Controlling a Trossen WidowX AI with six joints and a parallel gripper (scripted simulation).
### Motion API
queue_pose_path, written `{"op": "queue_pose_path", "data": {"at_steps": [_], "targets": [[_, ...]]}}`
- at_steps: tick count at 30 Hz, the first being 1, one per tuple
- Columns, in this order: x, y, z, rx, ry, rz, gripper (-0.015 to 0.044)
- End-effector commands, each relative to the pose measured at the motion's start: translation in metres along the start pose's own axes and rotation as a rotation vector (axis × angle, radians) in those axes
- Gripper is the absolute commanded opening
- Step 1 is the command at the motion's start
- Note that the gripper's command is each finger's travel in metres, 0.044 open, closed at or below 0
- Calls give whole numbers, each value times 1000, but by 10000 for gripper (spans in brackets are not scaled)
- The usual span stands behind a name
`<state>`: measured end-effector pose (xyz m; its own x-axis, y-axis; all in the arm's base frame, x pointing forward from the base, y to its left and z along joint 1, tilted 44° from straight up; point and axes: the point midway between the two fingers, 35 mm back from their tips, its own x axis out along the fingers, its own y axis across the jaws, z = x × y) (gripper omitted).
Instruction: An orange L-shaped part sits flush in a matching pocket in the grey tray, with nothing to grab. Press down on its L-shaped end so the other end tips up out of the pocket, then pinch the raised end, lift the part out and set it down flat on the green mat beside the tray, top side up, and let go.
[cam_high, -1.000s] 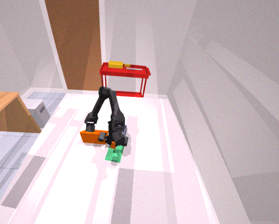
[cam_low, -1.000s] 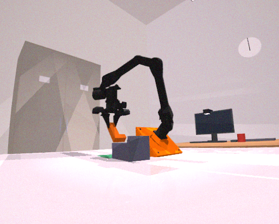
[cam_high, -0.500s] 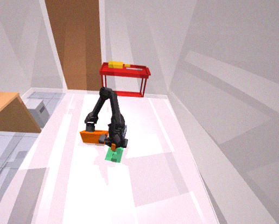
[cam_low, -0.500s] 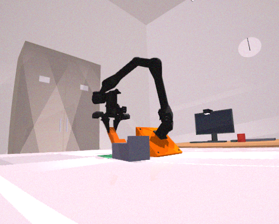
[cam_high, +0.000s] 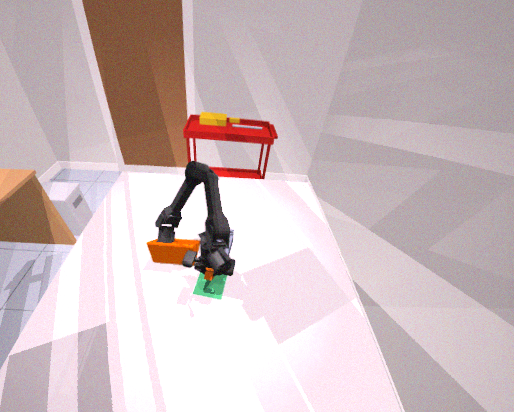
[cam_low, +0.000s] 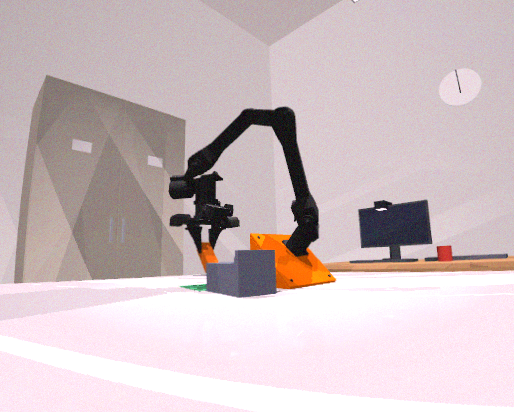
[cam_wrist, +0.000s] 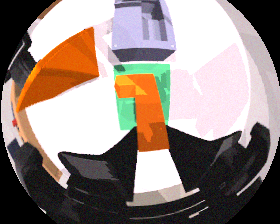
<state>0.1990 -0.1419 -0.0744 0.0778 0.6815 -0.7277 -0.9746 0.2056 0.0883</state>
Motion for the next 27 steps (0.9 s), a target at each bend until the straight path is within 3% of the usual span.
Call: {"op": "queue_pose_path", "data": {"at_steps": [1, 17, 27], "targets": [[6, 0, 0, 6, -5, -4, 0], [16, 1, 0, 1, -2, 0, 0], [14, 0, 0, 1, -2, 0, 263]]}}
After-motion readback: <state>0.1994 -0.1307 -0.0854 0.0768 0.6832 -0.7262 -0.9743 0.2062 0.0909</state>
